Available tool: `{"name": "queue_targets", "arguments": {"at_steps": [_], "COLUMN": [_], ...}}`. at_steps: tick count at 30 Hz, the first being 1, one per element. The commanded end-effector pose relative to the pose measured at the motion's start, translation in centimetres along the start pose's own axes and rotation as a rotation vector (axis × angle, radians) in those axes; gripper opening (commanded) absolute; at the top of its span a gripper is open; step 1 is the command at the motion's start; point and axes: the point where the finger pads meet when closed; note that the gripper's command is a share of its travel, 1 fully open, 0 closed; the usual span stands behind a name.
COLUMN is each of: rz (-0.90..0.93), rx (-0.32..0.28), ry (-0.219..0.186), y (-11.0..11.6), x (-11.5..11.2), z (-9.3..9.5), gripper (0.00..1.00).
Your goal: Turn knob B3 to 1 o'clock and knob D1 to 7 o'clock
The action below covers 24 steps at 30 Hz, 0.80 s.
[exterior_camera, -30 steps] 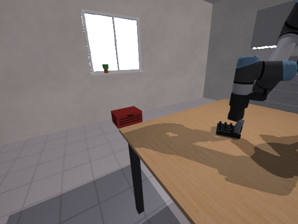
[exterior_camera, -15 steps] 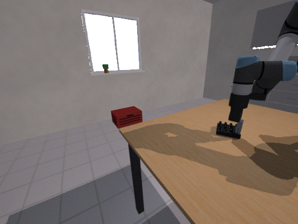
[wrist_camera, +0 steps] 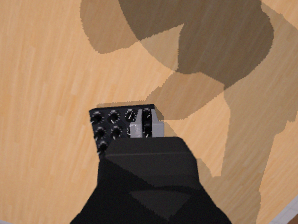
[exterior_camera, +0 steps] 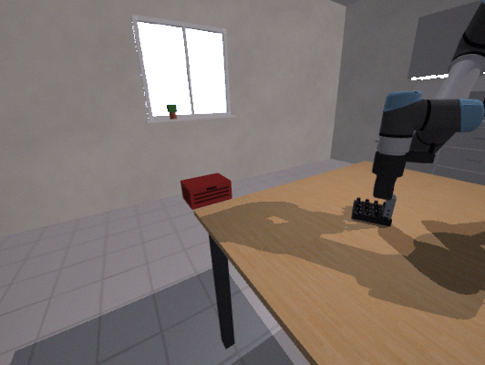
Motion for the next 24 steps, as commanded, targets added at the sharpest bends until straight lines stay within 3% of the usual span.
{"name": "queue_targets", "arguments": {"at_steps": [1,24], "rz": [-0.033,-0.091], "rx": [-0.002,-0.002], "ry": [0.001,0.001], "y": [0.03,0.03], "x": [-0.01,-0.01], "z": [-0.04,-0.04], "gripper": [0.3,0.3]}}
Point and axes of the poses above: the point where the finger pads meet when closed, its own z axis out along the fingers, its own x axis across the jaws, y = z × x, and after that the axes turned 10 degrees about -z, right-handed
